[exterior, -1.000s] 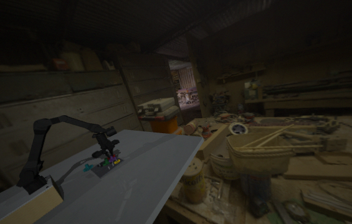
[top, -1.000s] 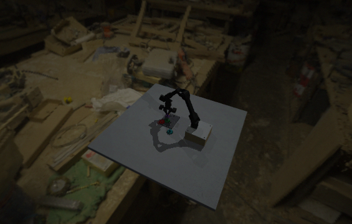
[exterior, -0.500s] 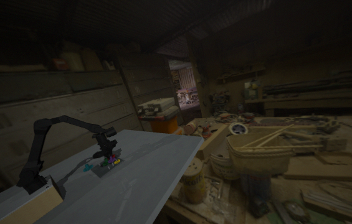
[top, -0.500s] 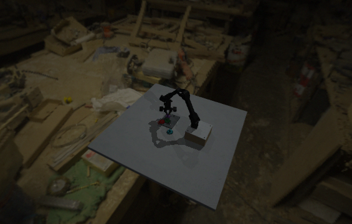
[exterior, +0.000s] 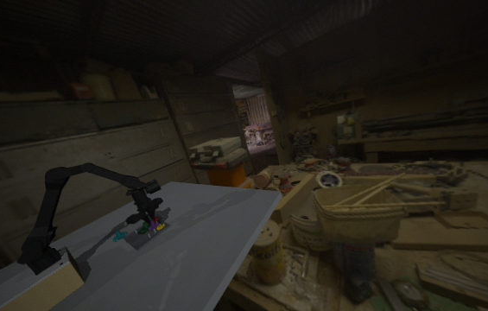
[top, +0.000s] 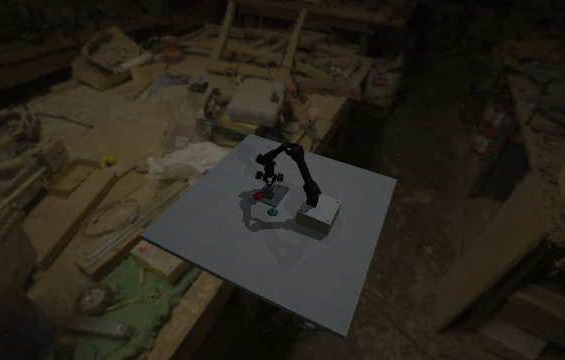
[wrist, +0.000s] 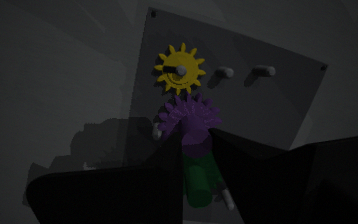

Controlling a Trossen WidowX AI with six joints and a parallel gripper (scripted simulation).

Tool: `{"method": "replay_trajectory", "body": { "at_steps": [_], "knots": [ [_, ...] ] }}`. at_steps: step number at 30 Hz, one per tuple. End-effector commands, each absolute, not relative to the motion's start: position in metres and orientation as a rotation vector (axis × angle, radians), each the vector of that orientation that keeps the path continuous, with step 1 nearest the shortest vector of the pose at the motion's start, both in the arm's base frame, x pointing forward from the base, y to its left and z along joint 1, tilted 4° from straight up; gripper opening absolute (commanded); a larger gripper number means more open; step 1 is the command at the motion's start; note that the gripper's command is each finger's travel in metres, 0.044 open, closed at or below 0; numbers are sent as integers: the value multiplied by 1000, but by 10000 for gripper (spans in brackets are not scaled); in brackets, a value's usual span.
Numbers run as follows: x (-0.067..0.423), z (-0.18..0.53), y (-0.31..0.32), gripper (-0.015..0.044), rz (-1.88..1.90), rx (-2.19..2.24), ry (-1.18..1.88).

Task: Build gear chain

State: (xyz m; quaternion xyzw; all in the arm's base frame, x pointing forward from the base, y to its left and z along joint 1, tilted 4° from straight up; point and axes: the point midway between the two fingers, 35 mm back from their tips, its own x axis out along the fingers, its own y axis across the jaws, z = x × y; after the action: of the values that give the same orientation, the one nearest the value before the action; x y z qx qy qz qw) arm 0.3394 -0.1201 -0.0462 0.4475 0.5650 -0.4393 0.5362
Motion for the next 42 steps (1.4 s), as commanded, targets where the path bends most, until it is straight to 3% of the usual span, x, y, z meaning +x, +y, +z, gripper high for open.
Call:
{"method": "replay_trajectory", "body": {
  "at_steps": [1, 11, 32, 42],
  "knots": [
    [339, -47, -120, 0, -1116, 1131, 1309],
    [339, -49, -121, 0, -1215, 1225, 1251],
    [339, -51, -121, 0, -928, 950, 1402],
    [339, -52, -120, 0, -982, 1002, 1378]
  ]
}}
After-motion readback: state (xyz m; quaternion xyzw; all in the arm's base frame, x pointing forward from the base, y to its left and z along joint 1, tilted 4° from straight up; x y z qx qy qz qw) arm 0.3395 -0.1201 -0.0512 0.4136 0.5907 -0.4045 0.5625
